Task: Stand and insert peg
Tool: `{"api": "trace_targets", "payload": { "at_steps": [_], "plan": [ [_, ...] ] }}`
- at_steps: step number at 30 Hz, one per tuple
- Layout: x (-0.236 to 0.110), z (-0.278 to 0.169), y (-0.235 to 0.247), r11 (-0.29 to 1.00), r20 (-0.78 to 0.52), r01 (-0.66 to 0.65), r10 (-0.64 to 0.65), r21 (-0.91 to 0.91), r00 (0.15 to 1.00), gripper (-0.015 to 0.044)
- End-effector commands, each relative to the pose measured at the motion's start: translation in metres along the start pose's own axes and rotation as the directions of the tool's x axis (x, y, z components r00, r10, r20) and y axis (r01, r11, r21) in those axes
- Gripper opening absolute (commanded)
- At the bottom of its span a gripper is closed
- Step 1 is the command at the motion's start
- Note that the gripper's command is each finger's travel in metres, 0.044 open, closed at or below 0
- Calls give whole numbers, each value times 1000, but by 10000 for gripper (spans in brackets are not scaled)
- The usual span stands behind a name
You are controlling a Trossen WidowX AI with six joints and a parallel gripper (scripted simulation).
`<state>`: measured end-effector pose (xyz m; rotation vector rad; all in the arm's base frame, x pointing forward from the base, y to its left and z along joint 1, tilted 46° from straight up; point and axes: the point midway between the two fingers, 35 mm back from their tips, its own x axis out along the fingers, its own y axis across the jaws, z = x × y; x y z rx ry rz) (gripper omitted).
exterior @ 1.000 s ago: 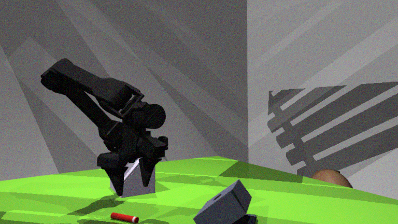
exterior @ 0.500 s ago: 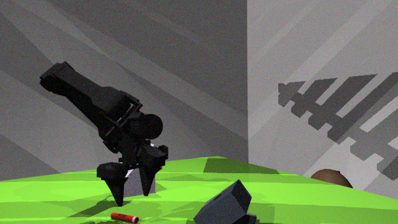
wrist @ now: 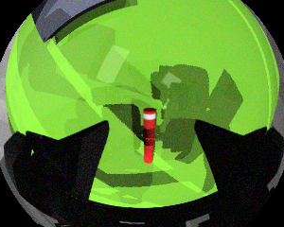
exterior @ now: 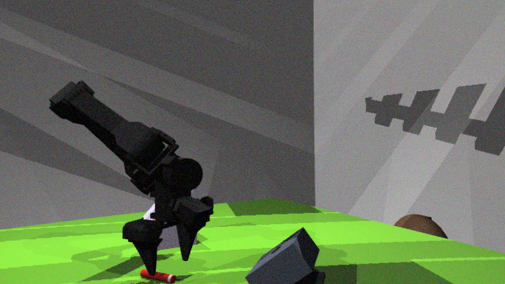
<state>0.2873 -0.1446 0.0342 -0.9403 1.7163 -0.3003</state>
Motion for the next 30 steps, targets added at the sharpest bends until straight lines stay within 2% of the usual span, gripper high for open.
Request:
{"api": "trace_targets", "payload": {
  "at_steps": [1, 13, 25, 26, 30],
  "plan": [
    [7, -2, 3, 1000, -6, -2, 2, -10, 1000, 440],
    [23, -4, 3, 1000, -8, 1, -1, -10, 1000, 440],
    [23, -4, 3, 1000, -8, 1, -1, -10, 1000, 125],
    [23, -4, 3, 1000, -8, 1, -1, -10, 1000, 110],
    [23, -4, 3, 1000, -8, 1, -1, -10, 1000, 110]
  ]
}}
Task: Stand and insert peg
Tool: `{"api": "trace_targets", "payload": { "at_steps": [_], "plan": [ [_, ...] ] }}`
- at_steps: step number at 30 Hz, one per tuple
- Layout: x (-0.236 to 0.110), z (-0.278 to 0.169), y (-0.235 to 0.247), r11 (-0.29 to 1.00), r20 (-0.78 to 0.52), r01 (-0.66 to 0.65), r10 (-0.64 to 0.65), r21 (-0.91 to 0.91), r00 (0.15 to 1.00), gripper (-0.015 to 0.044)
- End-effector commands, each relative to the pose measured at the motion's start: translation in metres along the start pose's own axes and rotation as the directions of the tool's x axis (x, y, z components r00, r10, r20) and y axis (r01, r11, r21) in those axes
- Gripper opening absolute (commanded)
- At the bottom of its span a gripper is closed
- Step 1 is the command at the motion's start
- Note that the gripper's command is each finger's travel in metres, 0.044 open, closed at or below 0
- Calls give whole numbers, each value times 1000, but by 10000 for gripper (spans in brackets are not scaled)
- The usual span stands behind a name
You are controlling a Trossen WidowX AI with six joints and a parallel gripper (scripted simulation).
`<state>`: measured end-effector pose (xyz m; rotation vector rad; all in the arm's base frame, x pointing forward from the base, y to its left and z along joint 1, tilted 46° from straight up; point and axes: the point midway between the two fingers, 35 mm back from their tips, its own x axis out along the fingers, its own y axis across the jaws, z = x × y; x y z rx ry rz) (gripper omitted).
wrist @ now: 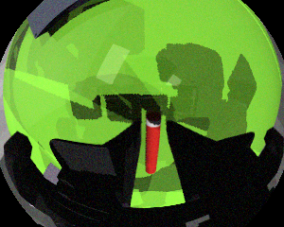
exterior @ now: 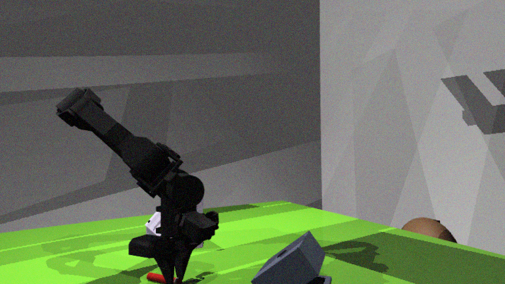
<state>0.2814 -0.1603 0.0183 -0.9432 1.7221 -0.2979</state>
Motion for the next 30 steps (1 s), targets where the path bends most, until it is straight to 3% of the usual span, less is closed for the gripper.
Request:
{"api": "trace_targets", "payload": {
  "at_steps": [1, 12, 30],
  "plan": [
    [1, -1, 1, 1000, -3, 2, -2, -5, 1000, 110],
    [1, -1, 1, 1000, -3, 2, -2, -5, 1000, 50],
    [-7, -4, 0, 1000, 111, -1, 1, -1, 994, 49]
  ]
}}
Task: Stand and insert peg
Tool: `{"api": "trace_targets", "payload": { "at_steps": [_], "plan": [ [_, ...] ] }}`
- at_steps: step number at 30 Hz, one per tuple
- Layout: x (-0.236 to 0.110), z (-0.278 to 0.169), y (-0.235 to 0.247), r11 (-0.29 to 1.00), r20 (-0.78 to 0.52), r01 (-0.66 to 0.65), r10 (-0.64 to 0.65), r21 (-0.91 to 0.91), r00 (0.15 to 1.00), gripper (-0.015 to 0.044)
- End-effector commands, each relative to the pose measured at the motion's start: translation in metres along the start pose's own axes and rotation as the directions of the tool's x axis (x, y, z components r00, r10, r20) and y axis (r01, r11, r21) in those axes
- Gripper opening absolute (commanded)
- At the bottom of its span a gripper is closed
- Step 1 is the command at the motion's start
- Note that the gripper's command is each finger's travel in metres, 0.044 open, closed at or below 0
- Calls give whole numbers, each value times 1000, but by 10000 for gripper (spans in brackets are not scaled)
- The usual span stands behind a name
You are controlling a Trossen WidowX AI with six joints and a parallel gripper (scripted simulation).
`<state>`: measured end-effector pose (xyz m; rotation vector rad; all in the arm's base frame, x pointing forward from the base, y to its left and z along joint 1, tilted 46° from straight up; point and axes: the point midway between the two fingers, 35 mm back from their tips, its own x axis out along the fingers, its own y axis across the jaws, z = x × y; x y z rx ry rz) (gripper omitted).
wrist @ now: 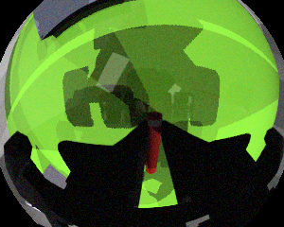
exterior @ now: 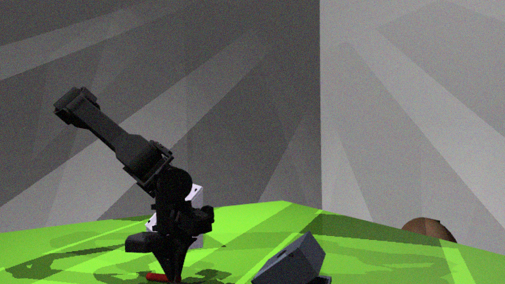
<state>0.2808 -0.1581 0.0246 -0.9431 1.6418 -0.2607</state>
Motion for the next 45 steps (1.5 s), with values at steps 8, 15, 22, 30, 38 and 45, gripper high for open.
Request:
{"api": "trace_targets", "payload": {
  "at_steps": [8, 15, 22, 30, 38, 45],
  "plan": [
    [-6, -5, 2, 1000, 96, -5, 5, -6, 995, 49],
    [-10, -7, 2, 1000, 156, -5, 6, -6, 988, 49],
    [-14, -10, 2, 1000, 216, -5, 6, -7, 976, 49],
    [-18, -14, 2, 1000, 283, -5, 7, -7, 959, 49],
    [-22, -18, 2, 1000, 349, -5, 7, -8, 937, 49],
    [-25, -21, 2, 1000, 405, -4, 7, -8, 914, 49]
  ]
}}
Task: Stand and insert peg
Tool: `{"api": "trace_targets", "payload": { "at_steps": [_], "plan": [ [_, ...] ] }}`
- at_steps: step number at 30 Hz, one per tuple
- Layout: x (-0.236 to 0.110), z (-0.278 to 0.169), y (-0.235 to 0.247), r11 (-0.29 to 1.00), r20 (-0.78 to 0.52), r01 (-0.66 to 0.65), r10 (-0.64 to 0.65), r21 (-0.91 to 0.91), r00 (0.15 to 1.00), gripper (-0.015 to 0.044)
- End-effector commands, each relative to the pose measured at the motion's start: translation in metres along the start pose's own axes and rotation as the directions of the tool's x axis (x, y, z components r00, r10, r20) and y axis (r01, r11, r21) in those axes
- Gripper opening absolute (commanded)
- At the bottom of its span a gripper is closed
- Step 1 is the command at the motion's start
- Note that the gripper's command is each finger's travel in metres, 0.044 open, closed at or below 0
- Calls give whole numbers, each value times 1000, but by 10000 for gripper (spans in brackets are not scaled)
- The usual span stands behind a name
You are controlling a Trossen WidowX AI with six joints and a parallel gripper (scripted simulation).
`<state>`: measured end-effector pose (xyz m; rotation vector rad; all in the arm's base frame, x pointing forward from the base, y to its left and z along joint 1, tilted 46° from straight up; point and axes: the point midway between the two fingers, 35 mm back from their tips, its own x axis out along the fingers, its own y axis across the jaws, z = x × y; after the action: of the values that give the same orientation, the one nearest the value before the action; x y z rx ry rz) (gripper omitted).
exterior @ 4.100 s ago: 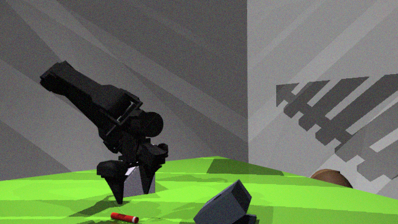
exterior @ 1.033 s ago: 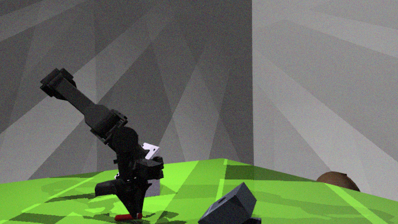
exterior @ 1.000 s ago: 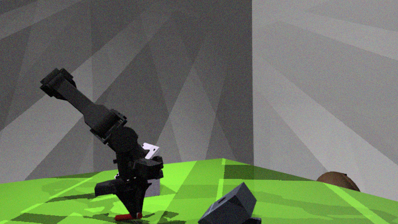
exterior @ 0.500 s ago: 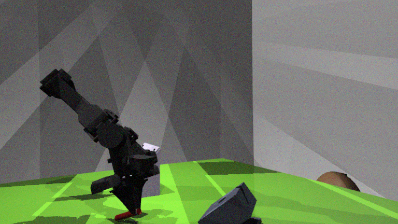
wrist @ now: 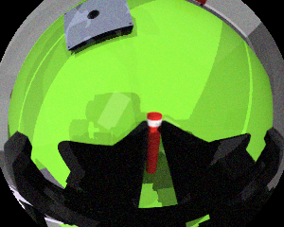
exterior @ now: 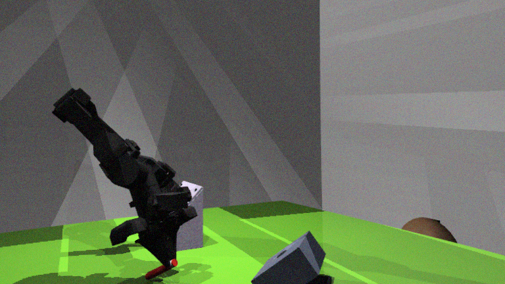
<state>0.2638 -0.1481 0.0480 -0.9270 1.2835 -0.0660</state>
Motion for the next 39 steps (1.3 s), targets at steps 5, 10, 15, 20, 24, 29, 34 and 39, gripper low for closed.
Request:
{"api": "trace_targets", "payload": {
  "at_steps": [5, 10, 15, 20, 24, 29, 34, 39],
  "plan": [
    [-5, -3, 3, 1000, 69, -4, 5, -5, 998, 49],
    [-7, -5, 3, 1000, 113, -4, 5, -5, 994, 49],
    [-10, -7, 3, 1000, 156, -4, 5, -6, 988, 49],
    [-13, -9, 3, 1000, 198, -4, 5, -6, 980, 49],
    [-15, -11, 3, 1000, 232, -4, 5, -6, 973, 49],
    [-18, -13, 3, 1000, 274, -4, 5, -7, 962, 49],
    [-20, -15, 3, 1000, 315, -4, 6, -7, 949, 49],
    [-22, -18, 3, 1000, 356, -3, 6, -8, 935, 49]
  ]
}}
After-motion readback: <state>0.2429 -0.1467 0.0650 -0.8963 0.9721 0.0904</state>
